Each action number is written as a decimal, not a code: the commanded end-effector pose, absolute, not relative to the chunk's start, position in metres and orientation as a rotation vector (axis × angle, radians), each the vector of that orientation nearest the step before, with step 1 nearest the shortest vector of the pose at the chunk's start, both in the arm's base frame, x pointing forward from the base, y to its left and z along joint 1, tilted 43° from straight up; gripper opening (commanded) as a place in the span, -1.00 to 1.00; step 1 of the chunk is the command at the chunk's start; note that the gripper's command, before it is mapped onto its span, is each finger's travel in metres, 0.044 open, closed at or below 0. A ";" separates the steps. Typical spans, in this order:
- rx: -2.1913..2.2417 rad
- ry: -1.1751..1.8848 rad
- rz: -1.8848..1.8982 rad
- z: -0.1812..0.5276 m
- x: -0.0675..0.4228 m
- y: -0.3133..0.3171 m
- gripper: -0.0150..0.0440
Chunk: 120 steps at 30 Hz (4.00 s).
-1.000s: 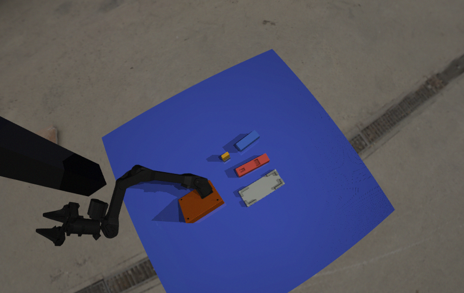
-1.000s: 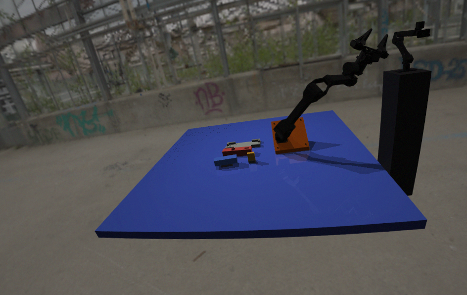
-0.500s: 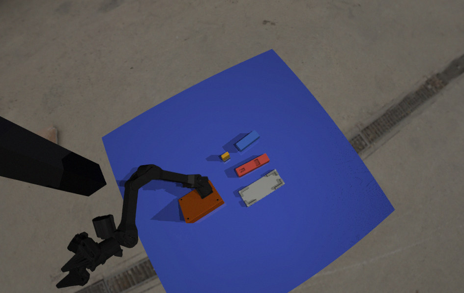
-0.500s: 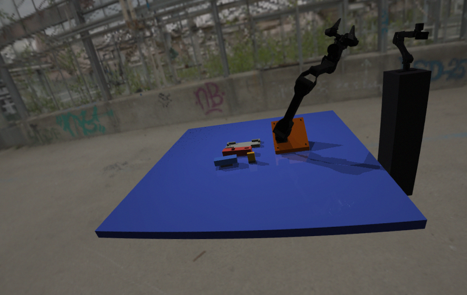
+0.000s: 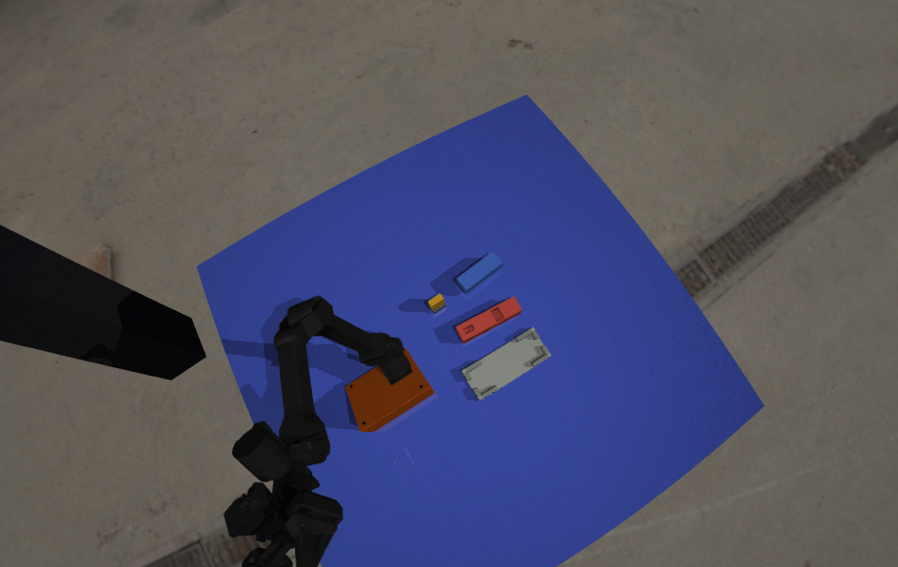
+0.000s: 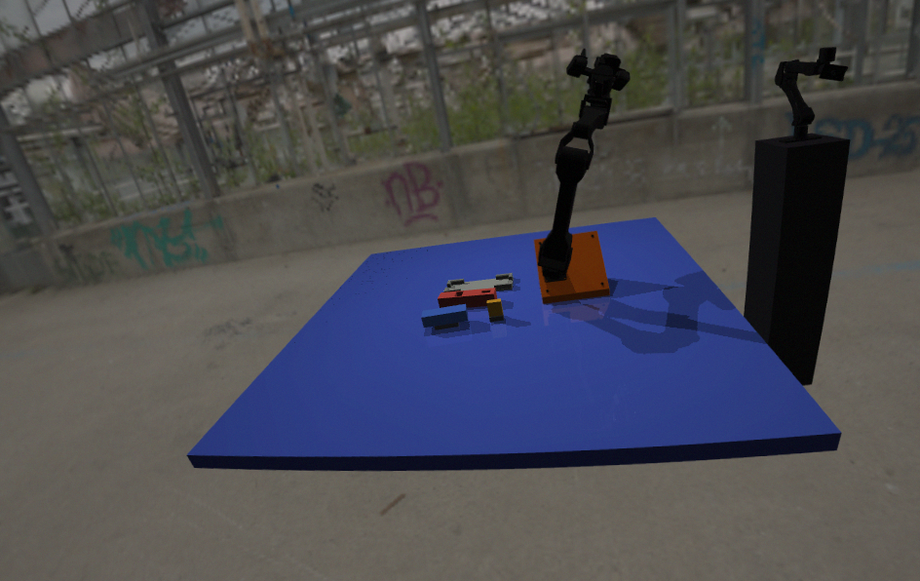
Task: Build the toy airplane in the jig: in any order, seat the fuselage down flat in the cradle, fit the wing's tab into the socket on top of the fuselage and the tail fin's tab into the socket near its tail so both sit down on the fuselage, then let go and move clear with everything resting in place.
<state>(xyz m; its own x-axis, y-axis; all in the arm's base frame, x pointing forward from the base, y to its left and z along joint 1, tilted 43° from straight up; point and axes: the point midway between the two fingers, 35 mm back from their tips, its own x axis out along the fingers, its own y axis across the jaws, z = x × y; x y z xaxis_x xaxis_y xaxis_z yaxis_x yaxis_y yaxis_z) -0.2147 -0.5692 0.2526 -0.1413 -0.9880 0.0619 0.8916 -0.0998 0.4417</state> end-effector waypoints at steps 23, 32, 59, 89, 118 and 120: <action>0.665 0.583 -0.814 0.084 0.183 -0.472 1.00; 0.691 0.909 -0.398 0.051 0.270 -0.345 1.00; 0.647 1.514 0.514 0.047 0.282 -0.047 1.00; 0.650 1.513 0.517 -0.006 0.283 0.002 1.00; 0.651 1.512 0.519 -0.024 0.282 0.020 0.09; 0.651 1.512 0.519 -0.024 0.282 0.020 0.04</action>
<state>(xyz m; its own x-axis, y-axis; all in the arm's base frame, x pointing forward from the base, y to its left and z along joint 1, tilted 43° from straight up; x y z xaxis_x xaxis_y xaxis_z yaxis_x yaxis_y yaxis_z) 0.2828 0.0190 -0.0225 0.0107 0.6744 -0.7383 0.0790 0.7355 0.6729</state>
